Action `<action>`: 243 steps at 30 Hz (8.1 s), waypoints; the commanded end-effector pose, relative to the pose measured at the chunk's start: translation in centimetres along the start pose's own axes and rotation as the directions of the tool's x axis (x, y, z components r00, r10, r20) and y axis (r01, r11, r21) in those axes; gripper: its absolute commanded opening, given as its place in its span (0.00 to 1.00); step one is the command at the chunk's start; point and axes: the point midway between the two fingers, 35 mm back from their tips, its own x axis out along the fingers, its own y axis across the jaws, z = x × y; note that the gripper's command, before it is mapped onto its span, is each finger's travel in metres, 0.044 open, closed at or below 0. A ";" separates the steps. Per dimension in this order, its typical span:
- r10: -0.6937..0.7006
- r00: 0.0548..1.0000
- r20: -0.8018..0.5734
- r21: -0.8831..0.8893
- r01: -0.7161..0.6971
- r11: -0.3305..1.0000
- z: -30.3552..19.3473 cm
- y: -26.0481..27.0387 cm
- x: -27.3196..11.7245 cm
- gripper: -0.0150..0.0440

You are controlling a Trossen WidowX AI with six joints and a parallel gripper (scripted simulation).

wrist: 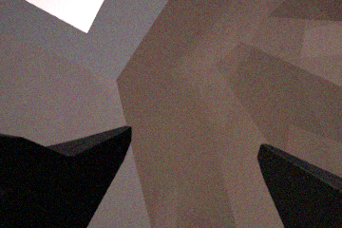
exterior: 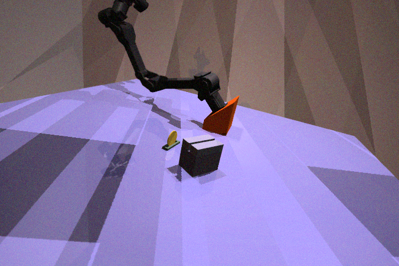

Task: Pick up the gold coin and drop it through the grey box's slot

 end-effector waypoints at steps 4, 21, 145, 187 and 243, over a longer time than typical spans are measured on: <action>0.027 0.998 0.056 -0.020 -0.026 0.999 2.1 0.6 0.8 0.75; 0.256 0.630 0.733 -0.312 -0.022 0.950 29.0 6.8 -0.6 0.53; -0.454 -0.826 -0.334 0.907 -0.150 -0.393 35.9 -14.5 -60.2 0.25; -0.457 -0.826 -0.330 0.910 -0.149 -0.388 39.2 -10.2 -52.3 0.25; -0.458 -0.828 -0.324 0.932 -0.362 -0.005 46.5 -9.6 -55.0 0.25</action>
